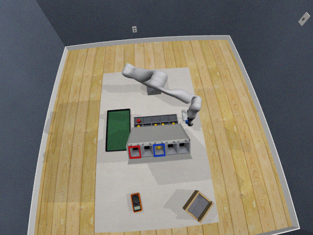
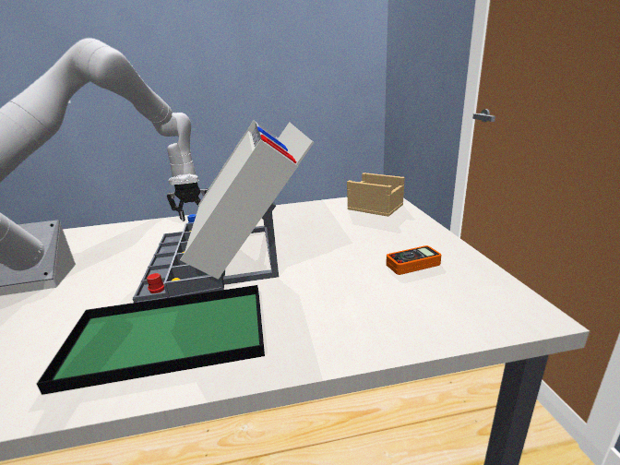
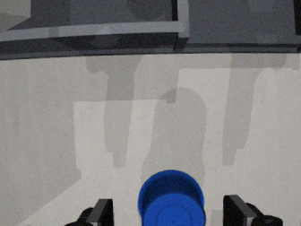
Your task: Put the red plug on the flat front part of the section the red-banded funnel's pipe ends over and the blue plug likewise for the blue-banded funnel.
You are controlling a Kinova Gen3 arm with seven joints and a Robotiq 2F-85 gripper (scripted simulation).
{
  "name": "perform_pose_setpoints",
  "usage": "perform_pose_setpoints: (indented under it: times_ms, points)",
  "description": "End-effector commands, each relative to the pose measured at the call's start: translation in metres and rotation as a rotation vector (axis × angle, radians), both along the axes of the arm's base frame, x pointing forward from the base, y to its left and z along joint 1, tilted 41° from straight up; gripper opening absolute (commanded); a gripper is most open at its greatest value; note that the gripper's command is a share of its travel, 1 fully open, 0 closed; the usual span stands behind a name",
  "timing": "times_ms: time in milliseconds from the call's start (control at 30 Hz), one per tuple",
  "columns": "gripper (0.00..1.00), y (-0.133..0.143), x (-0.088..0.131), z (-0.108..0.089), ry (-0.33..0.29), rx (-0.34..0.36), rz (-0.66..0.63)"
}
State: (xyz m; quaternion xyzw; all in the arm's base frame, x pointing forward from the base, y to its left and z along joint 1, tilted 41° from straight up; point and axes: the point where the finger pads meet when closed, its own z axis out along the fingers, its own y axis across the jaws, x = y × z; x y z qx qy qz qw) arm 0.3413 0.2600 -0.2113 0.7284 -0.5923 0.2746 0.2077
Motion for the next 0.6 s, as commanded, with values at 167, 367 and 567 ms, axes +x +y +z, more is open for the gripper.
perform_pose_setpoints:
  times_ms: [167, 367, 567]
  points:
    - [0.70, -0.0055, 0.0018, -0.0067, -0.001, -0.002, 0.000]
    - [0.70, -0.0055, 0.0018, -0.0067, -0.001, -0.002, 0.000]
    - [0.70, -0.0056, 0.0031, -0.0075, -0.001, -0.002, -0.001]
